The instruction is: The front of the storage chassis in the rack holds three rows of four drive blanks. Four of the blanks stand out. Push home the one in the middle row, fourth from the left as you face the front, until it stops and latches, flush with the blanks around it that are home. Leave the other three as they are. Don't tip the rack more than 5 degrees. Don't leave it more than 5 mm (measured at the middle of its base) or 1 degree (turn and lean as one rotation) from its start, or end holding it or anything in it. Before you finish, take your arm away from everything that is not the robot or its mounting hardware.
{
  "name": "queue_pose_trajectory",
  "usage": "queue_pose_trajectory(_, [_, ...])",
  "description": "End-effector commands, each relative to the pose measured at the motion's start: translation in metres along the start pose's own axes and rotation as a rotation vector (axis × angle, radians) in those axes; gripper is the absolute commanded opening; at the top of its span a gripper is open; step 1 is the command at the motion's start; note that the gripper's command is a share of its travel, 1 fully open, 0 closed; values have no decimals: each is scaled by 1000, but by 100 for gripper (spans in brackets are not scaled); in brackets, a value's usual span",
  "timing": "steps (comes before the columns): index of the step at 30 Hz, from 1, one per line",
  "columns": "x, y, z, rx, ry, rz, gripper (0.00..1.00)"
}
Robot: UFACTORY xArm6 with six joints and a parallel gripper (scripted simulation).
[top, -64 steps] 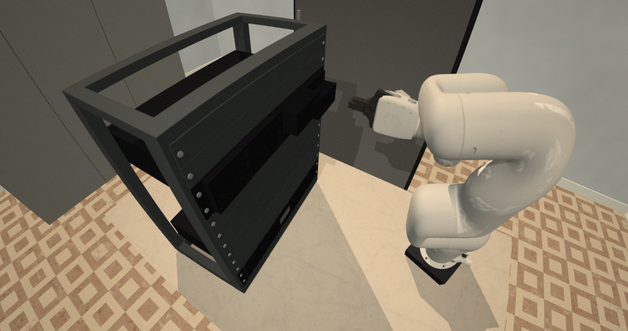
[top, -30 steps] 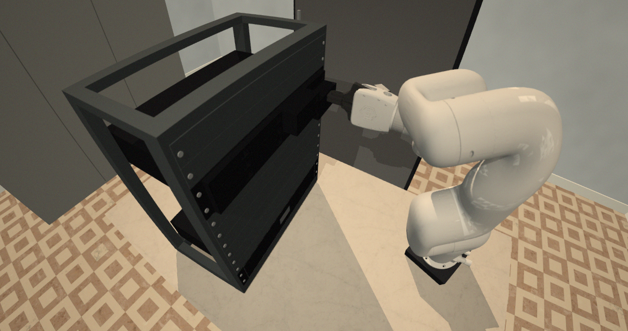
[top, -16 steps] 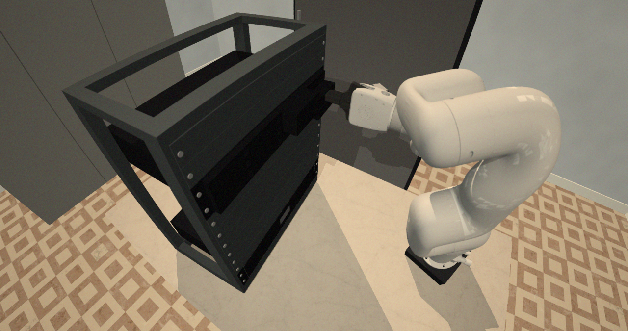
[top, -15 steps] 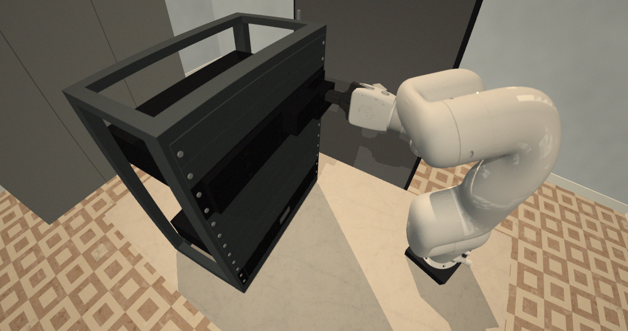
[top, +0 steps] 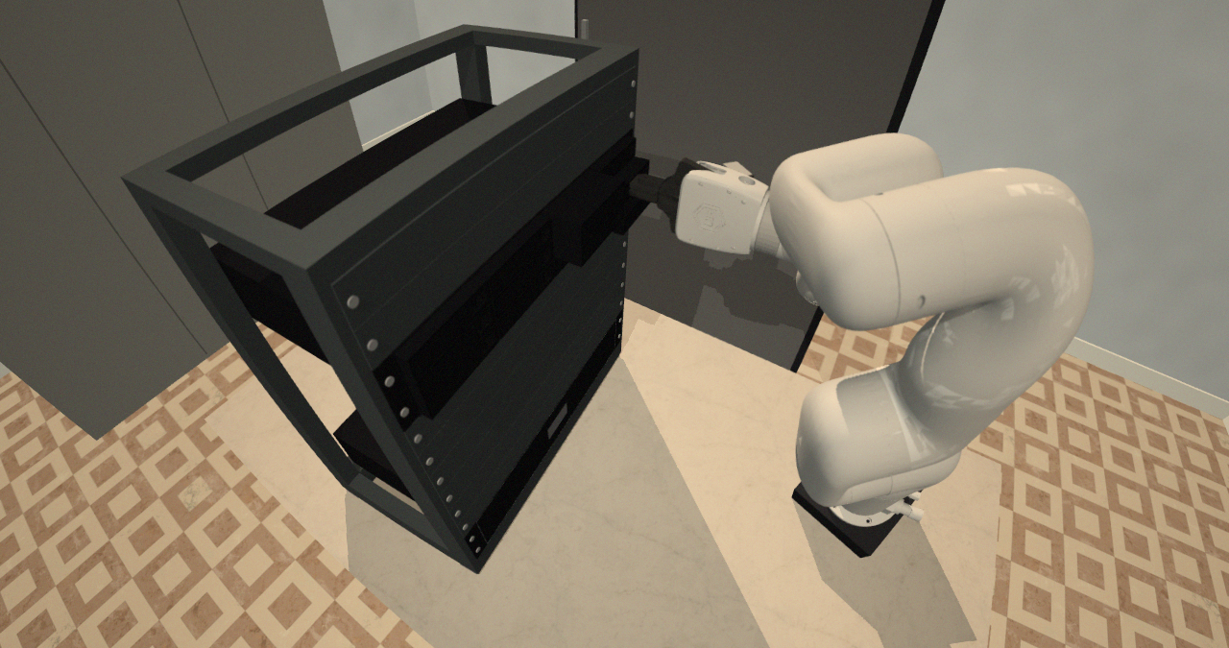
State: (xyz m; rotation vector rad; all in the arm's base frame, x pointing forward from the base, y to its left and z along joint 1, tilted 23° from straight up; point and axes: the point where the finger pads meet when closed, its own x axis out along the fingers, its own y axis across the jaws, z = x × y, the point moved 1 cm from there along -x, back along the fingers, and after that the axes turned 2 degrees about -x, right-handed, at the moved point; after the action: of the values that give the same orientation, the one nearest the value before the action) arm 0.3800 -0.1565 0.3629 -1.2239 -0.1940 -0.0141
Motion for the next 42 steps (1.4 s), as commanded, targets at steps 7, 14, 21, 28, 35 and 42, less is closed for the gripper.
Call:
queue_pose_trajectory(7, [10,-1,0,-2,0,-2,0])
queue_pose_trajectory(14, [10,-1,0,-2,0,-2,0])
queue_pose_trajectory(21, [12,-1,0,-2,0,-2,0])
queue_pose_trajectory(28, [13,-1,0,-2,0,-2,0])
queue_pose_trajectory(35, [13,-1,0,-2,0,-2,0])
queue_pose_trajectory(42, [16,-1,0,-2,0,-2,0])
